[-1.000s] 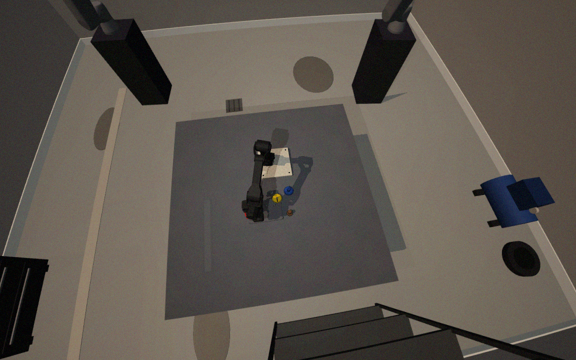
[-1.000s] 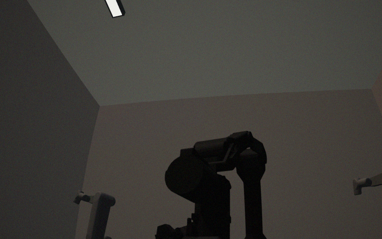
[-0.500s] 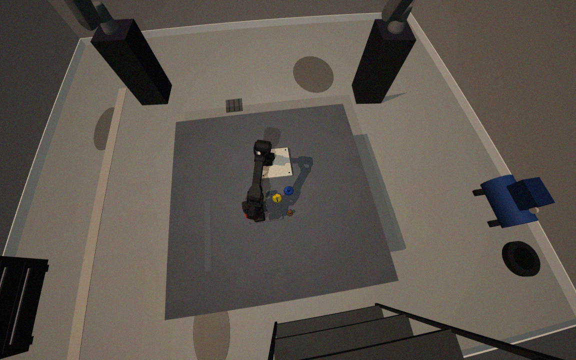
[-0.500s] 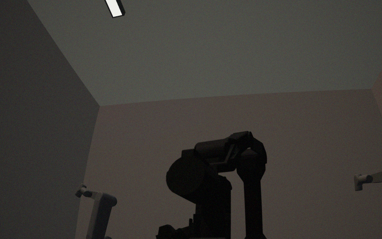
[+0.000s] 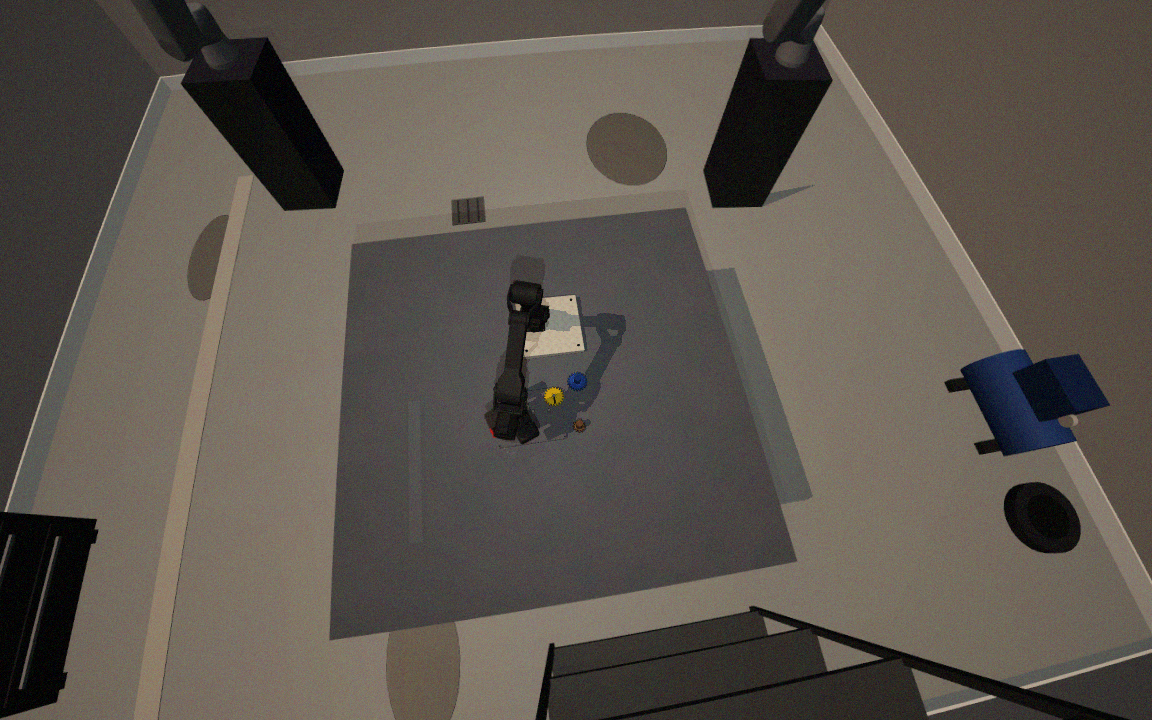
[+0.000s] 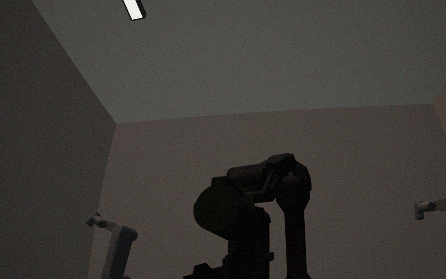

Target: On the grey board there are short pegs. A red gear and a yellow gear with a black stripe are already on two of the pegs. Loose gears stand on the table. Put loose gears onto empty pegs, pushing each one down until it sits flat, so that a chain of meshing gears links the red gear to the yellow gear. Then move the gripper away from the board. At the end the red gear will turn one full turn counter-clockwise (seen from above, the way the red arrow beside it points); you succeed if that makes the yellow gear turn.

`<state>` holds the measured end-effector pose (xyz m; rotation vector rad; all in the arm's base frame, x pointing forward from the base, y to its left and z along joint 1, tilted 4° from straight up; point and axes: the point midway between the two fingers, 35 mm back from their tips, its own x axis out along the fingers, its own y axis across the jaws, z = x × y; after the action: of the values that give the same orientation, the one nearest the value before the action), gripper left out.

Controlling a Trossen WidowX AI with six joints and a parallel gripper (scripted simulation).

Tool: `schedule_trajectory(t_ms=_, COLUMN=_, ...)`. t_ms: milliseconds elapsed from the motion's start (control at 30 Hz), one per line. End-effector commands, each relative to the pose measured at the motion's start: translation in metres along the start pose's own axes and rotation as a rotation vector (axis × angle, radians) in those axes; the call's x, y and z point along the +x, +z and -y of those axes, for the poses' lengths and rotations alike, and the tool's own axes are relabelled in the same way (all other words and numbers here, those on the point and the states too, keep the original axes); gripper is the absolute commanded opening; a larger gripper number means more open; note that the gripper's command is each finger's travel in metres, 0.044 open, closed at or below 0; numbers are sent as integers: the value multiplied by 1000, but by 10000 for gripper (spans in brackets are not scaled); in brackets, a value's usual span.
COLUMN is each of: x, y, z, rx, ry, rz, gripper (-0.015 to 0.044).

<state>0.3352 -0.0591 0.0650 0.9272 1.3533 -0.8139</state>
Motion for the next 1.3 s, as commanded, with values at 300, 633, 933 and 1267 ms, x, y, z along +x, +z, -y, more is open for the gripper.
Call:
schedule_trajectory(t_ms=300, x=2, y=0, z=3, rx=222, ry=1, rz=-1, gripper=0)
schedule_trajectory(t_ms=633, x=2, y=0, z=0, rx=478, ry=1, rz=-1, gripper=0)
schedule_trajectory(t_ms=933, x=1, y=-1, z=0, rx=389, ry=1, rz=-1, gripper=140)
schedule_trajectory(t_ms=1267, x=-42, y=0, z=0, rx=244, ry=1, rz=-1, gripper=140)
